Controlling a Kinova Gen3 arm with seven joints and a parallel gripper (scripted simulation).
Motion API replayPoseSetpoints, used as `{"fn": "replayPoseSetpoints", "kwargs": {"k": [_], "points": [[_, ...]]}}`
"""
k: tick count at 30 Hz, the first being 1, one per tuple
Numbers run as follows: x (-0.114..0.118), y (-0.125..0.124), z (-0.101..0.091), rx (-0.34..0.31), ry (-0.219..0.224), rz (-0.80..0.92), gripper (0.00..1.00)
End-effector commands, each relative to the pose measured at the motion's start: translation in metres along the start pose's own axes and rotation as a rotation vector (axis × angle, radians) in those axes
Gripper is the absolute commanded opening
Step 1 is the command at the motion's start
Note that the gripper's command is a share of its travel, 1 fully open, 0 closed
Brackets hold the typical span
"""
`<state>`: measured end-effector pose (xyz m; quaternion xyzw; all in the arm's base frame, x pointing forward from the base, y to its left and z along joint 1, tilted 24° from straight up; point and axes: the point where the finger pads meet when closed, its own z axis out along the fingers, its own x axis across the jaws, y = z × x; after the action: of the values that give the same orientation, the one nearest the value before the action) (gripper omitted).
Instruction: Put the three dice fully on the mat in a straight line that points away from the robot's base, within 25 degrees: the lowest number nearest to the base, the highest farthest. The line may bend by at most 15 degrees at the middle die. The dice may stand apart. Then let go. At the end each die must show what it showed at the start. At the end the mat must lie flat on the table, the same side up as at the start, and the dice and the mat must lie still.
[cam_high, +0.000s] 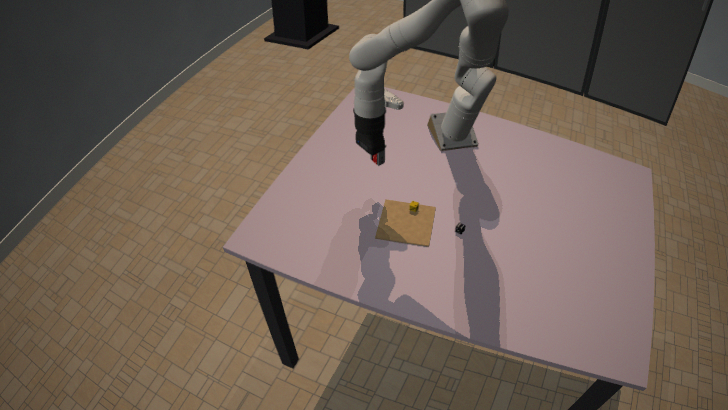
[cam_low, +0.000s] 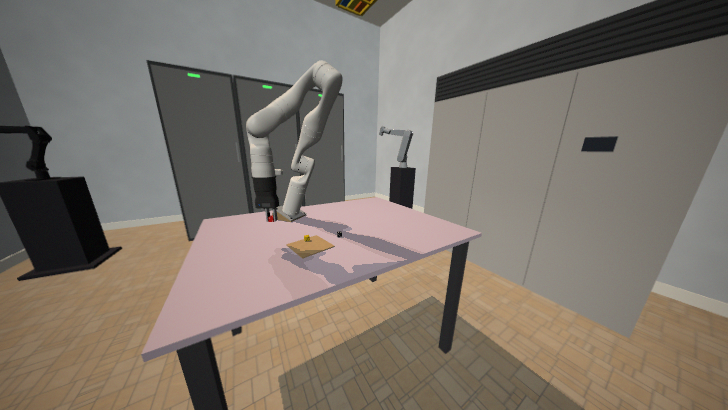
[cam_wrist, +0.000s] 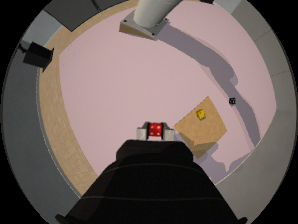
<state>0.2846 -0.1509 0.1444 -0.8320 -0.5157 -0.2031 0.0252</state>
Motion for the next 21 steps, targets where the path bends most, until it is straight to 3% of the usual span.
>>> {"fn": "replayPoseSetpoints", "kwargs": {"k": [1,10,16,17,20,21], "points": [[0.000,0.001,-0.001,-0.003,0.000,-0.001,0.40],[0.009,0.003,-0.001,0.001,-0.001,-0.032,0.40],[0.078,0.016,-0.001,0.014,-0.008,-0.260,0.40],[0.078,0.016,-0.001,0.014,-0.008,-0.260,0.40],[0.119,0.019,-0.003,0.007,-0.006,-0.384,0.40],[0.119,0.019,-0.003,0.007,-0.006,-0.384,0.40]]}}
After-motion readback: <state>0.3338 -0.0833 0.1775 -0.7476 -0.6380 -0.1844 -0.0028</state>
